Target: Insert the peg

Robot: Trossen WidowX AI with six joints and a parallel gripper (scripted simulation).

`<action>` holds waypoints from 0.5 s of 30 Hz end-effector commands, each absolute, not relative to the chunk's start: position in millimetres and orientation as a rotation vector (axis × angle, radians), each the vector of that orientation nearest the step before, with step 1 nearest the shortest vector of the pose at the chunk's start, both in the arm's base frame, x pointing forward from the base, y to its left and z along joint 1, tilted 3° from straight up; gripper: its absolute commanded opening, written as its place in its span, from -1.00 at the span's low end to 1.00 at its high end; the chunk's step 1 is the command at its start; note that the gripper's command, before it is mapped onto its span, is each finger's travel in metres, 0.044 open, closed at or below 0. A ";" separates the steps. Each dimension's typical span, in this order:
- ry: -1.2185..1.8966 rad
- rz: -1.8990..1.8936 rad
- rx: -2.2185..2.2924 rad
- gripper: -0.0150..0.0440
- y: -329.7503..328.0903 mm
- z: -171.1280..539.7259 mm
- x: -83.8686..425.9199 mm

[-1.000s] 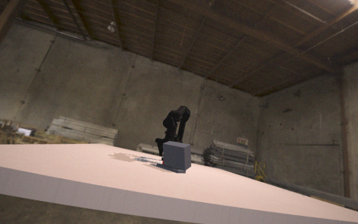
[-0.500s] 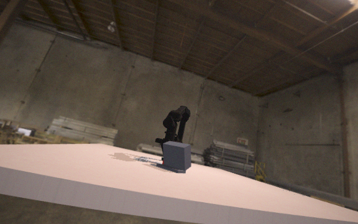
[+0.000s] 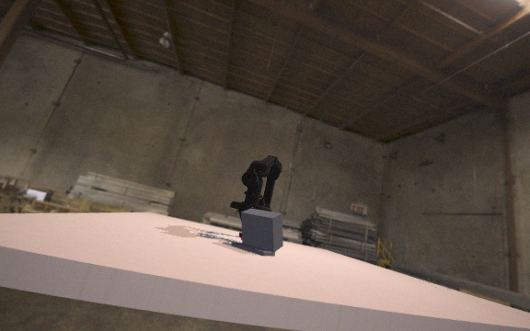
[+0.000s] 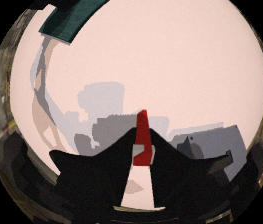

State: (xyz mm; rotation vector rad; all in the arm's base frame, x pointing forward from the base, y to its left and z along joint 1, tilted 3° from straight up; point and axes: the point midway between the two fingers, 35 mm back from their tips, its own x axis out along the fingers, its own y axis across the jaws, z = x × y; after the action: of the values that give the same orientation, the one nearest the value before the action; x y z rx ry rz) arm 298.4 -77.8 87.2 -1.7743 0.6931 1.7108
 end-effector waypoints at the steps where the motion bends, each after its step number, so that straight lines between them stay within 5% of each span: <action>1: 0.688 1.700 -1.786 -0.49 -78.9 103.6 300.4; 15: 0.686 1.700 -1.784 -0.49 -81.1 151.2 297.2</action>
State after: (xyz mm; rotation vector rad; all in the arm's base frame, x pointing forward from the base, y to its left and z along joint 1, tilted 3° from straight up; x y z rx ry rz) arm 297.5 -81.0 140.2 -1.7770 0.6948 1.7047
